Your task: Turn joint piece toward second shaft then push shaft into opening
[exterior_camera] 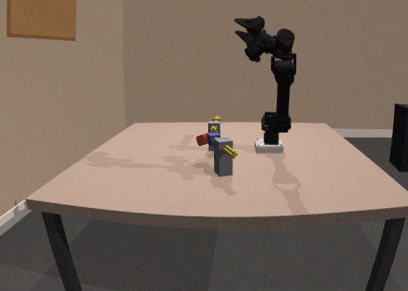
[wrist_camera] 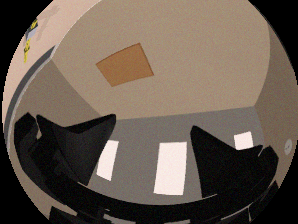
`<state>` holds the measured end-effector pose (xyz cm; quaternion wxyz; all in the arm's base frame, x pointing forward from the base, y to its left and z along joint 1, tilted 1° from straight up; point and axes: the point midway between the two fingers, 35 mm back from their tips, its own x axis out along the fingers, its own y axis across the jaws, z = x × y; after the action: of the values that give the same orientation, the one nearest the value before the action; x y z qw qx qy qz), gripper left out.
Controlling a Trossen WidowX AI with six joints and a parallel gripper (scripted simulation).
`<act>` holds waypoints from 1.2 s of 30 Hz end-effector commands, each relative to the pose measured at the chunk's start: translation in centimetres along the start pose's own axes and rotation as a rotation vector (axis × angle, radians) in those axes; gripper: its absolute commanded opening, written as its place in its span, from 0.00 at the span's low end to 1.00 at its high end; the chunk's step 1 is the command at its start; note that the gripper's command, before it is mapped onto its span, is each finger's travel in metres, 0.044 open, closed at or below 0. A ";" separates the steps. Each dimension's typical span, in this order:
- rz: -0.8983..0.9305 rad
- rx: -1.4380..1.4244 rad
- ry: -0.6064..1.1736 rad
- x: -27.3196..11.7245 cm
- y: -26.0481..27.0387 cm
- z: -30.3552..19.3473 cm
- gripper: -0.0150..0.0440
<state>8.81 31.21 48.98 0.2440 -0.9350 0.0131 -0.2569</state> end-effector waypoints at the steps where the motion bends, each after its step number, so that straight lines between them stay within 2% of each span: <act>1: 0.000 0.000 0.000 0.0 0.0 0.0 0.98; 6: 0.004 0.046 0.003 0.1 0.4 -1.0 1.00; 23: 0.061 0.532 0.022 1.4 6.7 -11.7 1.00; 36: 0.163 0.864 0.028 3.5 13.0 -15.7 1.00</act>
<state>5.08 14.92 56.28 0.5843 -0.7738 -0.0227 -0.2436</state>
